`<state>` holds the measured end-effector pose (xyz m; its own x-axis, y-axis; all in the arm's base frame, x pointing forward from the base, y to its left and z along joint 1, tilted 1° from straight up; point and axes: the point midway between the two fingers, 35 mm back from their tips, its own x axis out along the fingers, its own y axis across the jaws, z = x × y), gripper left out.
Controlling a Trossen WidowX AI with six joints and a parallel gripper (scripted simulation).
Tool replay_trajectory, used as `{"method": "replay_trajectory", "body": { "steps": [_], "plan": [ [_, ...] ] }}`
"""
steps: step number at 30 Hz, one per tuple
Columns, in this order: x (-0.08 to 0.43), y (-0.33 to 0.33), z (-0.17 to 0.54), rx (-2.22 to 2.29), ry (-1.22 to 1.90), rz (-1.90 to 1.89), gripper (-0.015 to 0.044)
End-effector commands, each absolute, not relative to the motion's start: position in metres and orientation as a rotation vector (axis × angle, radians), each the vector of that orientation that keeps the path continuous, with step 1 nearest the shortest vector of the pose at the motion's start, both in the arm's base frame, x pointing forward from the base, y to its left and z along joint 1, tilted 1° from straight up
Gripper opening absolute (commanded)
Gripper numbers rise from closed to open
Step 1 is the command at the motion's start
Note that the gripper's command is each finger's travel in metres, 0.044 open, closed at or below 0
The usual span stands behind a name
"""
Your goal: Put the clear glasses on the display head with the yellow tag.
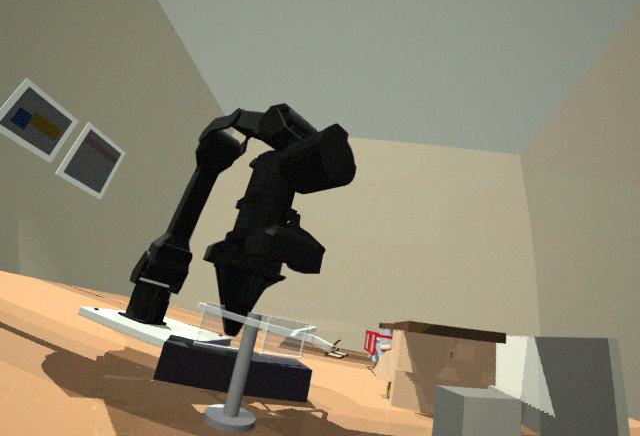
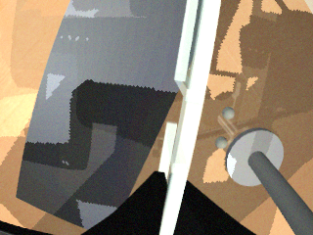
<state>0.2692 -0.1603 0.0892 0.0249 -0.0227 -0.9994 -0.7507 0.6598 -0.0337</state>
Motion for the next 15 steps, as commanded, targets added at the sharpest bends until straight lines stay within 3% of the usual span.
{"method": "replay_trajectory", "body": {
  "steps": [1, 15],
  "plan": [
    [0.270, -0.155, 0.091, -0.693, 1.448, 0.632, 0.0000],
    [0.274, -0.145, 0.091, -0.692, 1.447, 0.633, 0.0000]
  ]
}}
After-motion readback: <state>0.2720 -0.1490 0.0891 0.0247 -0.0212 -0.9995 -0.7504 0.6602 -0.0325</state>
